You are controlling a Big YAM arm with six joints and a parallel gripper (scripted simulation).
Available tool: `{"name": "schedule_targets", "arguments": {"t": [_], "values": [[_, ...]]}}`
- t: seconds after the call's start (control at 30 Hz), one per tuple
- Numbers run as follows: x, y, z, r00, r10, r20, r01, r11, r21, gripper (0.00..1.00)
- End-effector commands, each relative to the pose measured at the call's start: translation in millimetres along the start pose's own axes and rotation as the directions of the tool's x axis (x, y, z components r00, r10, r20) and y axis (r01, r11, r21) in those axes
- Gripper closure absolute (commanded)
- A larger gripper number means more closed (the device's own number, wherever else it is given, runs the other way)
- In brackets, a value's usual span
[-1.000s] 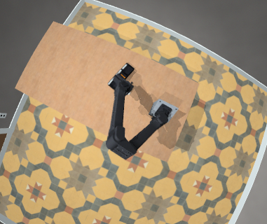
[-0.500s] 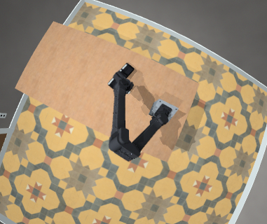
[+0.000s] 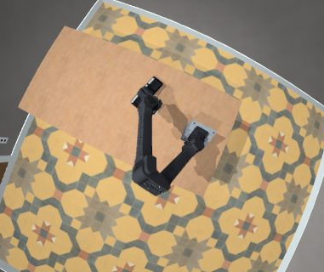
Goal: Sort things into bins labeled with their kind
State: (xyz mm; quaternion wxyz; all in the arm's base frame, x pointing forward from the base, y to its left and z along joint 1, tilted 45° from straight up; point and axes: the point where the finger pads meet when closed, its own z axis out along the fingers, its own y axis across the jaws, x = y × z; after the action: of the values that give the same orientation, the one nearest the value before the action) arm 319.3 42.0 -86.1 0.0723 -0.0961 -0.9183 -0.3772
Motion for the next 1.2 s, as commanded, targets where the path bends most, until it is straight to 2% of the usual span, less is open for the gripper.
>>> {"name": "schedule_targets", "arguments": {"t": [0.0,1.17], "values": [[-22.7,-5.8,-15.3,0.999,-0.004,0.046,0.004,1.000,-0.002,0.82],[-24.4,-7.0,-17.2,0.999,-0.004,0.048,0.004,1.000,-0.002,0.82]]}}
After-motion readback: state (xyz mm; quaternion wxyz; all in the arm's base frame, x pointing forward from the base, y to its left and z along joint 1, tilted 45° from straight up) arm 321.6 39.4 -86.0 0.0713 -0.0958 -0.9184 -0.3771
